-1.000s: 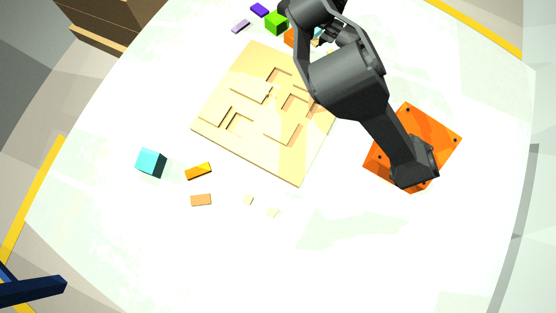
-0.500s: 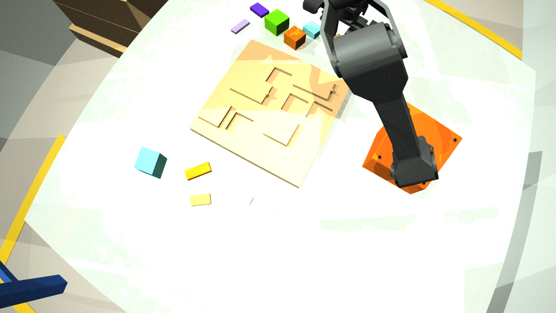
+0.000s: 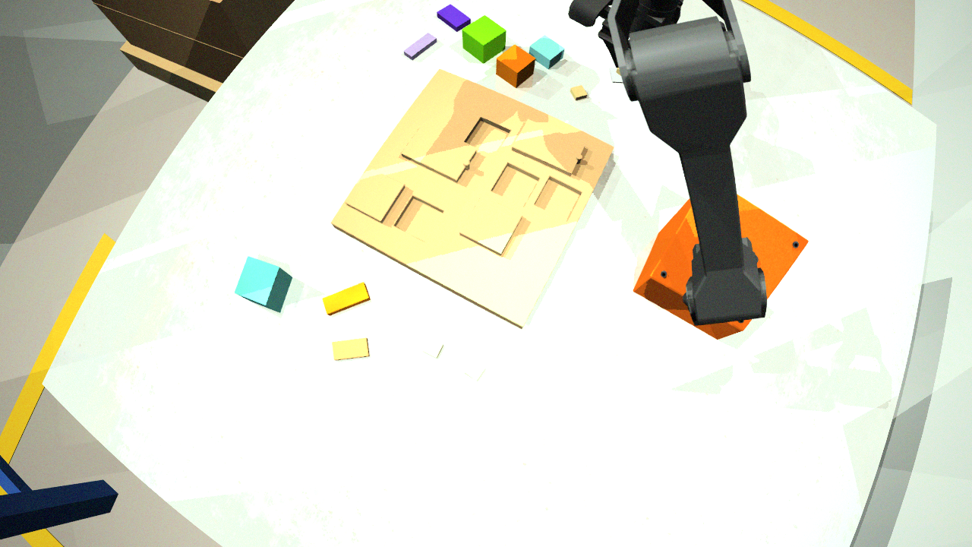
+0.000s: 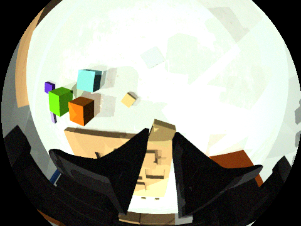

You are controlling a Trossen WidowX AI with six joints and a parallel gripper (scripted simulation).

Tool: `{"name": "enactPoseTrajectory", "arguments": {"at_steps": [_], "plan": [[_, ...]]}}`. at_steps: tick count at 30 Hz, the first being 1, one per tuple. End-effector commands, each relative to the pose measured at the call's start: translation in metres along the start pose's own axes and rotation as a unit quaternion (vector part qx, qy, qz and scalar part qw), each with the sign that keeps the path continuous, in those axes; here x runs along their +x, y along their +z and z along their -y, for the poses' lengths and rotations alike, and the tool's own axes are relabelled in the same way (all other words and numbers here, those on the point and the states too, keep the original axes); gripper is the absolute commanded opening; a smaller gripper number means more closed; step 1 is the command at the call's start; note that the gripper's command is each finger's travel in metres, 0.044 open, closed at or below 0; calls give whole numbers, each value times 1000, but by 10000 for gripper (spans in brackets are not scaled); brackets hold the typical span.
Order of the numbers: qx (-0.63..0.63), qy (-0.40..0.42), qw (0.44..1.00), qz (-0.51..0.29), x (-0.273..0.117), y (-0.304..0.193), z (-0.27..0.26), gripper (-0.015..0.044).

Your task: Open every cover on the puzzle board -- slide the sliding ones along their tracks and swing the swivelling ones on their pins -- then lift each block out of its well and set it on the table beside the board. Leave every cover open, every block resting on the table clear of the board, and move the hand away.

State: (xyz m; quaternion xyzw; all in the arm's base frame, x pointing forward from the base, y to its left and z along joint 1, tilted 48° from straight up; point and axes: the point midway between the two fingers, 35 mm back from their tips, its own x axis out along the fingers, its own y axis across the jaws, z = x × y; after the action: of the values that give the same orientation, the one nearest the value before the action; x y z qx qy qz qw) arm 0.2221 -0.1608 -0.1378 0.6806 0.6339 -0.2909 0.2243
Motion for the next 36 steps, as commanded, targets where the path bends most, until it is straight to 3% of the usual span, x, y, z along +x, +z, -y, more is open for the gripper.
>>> {"name": "enactPoseTrajectory", "arguments": {"at_steps": [1,36], "plan": [[-4,-2,1000,1,3,2,2,80],[-5,-1,1000,1,61,3,-2,80]]}}
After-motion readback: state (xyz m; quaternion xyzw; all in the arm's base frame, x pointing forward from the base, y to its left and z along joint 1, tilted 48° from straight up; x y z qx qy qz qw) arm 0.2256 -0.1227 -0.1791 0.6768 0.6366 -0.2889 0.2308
